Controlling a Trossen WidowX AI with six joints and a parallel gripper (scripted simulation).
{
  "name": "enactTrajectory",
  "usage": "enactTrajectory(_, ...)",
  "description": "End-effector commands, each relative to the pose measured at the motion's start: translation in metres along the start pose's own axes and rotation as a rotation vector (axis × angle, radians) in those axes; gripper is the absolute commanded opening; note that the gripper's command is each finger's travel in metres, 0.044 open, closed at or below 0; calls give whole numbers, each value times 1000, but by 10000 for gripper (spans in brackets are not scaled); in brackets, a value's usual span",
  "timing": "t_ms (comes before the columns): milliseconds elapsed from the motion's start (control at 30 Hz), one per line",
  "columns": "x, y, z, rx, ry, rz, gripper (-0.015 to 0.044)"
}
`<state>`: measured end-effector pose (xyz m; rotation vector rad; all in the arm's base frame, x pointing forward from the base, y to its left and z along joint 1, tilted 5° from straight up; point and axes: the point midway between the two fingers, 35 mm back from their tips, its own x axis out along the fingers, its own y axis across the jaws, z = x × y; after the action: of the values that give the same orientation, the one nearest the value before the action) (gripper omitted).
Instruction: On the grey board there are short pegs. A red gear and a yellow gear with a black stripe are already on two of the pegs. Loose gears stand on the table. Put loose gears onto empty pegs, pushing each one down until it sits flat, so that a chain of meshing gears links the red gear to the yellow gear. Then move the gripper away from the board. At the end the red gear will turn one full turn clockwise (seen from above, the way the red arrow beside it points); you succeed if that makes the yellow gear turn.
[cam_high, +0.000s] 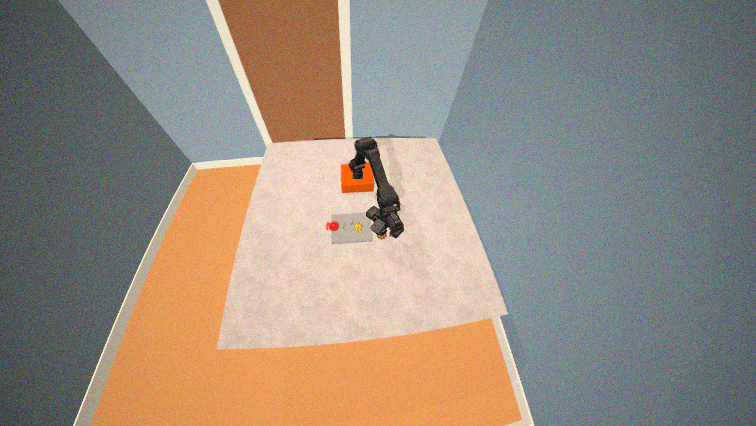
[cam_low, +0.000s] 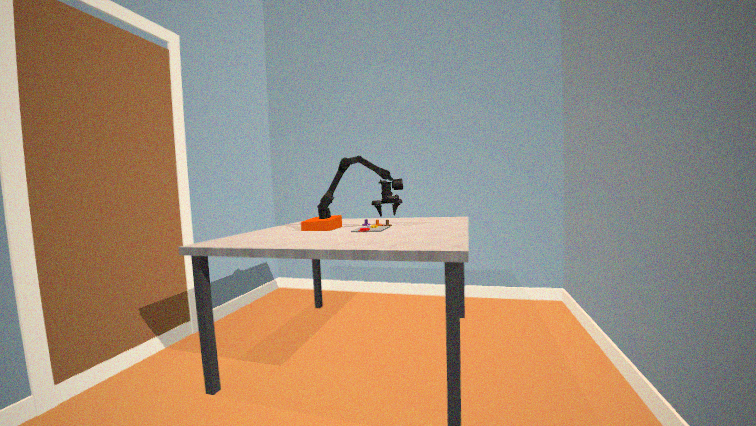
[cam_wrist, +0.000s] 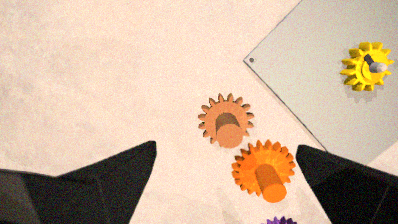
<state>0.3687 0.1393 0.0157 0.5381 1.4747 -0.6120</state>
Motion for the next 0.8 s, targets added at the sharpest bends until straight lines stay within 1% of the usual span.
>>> enactTrajectory(0, 8, -4, -1, 3, 3, -18, 440)
enactTrajectory(600, 34, -4, -2, 3, 3, -18, 440)
enactTrajectory(767, 35, -5, -2, 3, 3, -18, 440)
